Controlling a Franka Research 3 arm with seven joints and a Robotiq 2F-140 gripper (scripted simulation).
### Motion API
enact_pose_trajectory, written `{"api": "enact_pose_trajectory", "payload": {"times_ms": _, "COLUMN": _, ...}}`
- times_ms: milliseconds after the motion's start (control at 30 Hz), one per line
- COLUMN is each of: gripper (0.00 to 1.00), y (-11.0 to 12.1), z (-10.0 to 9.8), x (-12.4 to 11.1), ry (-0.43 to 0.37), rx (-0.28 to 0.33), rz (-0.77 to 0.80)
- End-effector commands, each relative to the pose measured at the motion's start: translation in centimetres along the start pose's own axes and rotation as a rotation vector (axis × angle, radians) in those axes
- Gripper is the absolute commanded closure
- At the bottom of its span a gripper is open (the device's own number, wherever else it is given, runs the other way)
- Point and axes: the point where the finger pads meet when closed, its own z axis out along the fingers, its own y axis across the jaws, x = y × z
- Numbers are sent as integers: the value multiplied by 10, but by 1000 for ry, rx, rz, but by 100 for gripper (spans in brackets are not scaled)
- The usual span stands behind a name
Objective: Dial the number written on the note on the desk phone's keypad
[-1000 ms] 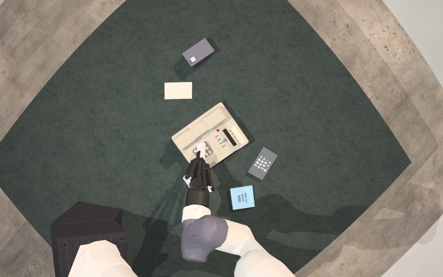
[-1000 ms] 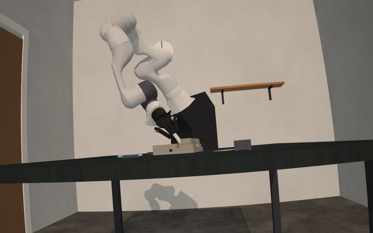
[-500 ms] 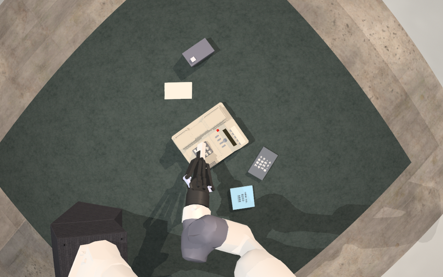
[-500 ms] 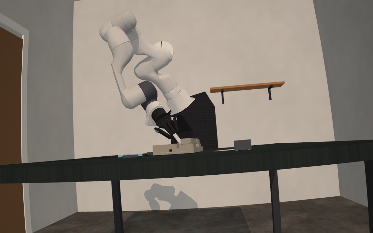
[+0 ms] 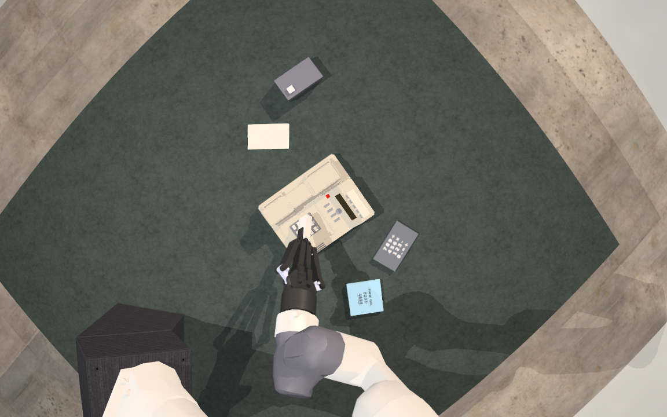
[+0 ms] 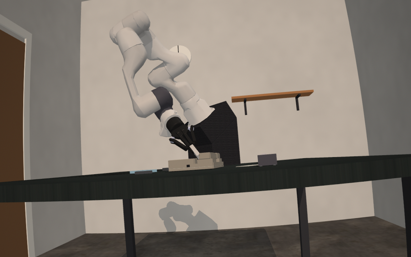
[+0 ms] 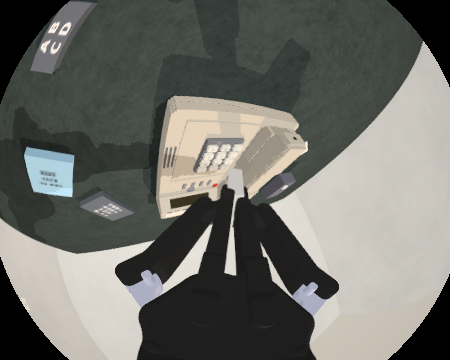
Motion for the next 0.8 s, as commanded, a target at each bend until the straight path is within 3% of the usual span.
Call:
{"api": "enact_pose_trajectory", "payload": {"times_ms": 0, "gripper": 100, "y": 1, "z": -2, "x": 2, "ry": 5, "rx": -1, "rz": -4}}
{"api": "enact_pose_trajectory", "payload": {"times_ms": 767, "gripper": 100, "y": -7, "z": -16, "x": 12, "ry": 5, "rx": -1, "rz": -4}}
